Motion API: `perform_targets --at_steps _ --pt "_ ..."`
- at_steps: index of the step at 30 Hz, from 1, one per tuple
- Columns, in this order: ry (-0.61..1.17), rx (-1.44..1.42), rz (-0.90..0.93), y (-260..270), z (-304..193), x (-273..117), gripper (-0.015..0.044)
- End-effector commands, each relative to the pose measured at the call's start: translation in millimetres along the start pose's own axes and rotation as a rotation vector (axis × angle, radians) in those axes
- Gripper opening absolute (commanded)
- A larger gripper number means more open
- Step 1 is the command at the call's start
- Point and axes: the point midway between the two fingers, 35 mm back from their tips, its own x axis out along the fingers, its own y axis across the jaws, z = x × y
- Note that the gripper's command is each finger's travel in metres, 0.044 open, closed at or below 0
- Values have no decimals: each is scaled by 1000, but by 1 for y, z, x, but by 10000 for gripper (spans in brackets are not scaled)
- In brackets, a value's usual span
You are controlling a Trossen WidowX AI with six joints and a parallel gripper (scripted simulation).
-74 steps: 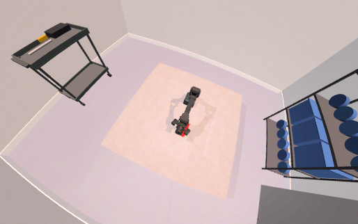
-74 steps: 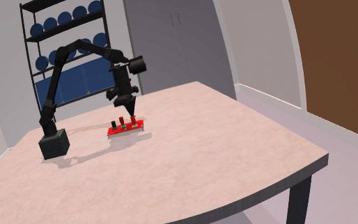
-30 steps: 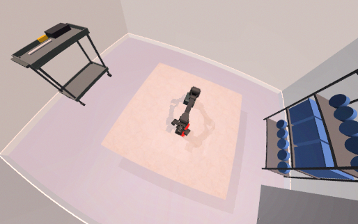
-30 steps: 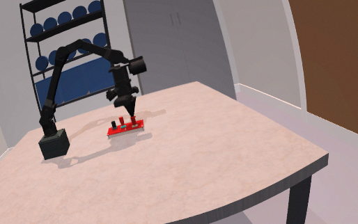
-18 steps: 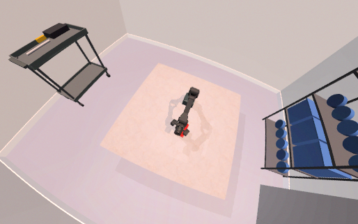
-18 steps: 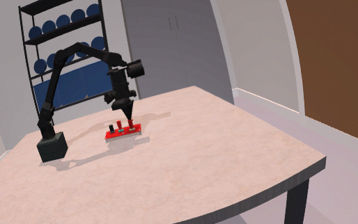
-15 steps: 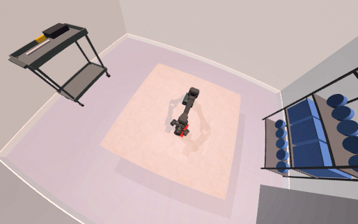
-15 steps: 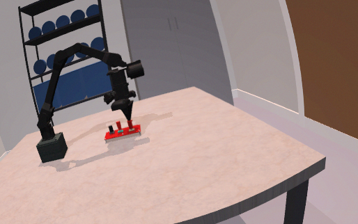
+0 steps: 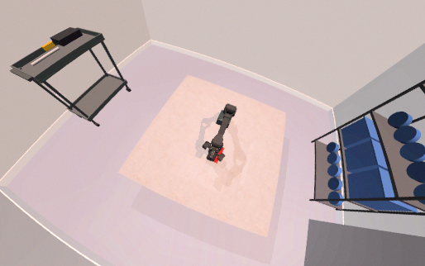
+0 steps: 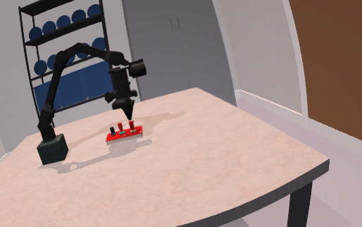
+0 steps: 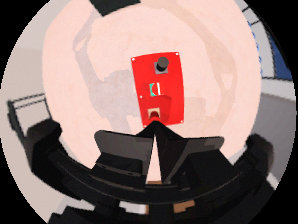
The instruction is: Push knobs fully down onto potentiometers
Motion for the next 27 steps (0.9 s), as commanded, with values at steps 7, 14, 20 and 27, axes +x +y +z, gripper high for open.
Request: perform_targets --at_steps 7,14,20,27 --pt "-1 0 0 0 0 -2 131" --pt "-1 0 1 4 25 -14 315" --pt "-5 1 2 18 92 -31 440" --pt "-7 -2 3 39 170 -30 440"
